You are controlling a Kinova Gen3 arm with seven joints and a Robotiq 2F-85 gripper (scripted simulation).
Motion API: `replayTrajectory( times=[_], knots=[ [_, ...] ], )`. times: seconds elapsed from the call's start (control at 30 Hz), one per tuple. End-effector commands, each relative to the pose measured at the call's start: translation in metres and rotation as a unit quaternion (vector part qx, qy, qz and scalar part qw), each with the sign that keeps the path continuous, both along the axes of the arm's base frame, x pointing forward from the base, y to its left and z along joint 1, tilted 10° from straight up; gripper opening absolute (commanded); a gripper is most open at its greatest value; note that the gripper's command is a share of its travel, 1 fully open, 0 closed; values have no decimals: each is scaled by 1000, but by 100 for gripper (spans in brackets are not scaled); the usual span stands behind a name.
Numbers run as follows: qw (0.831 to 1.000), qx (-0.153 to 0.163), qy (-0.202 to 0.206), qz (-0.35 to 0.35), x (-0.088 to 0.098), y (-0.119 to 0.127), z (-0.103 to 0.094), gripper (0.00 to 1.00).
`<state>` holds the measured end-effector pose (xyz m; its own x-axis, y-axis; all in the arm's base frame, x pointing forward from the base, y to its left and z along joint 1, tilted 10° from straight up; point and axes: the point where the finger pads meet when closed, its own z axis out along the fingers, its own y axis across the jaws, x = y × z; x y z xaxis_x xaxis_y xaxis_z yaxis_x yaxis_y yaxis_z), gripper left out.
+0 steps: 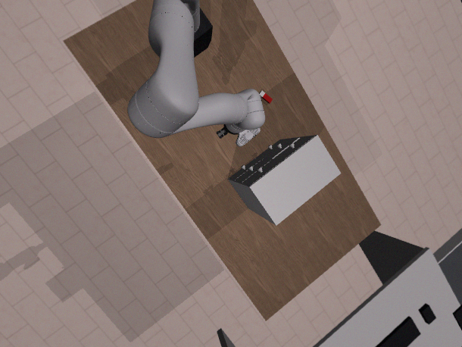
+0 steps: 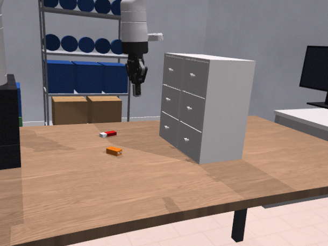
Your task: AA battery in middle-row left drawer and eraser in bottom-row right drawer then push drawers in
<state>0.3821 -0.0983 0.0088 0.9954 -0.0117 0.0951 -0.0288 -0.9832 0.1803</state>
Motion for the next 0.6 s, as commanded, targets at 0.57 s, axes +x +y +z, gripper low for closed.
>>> replayTrajectory(
  times=[0.57],
  knots=[
    [999,-2,-37,8,5,-1,-7,0]
  ],
)
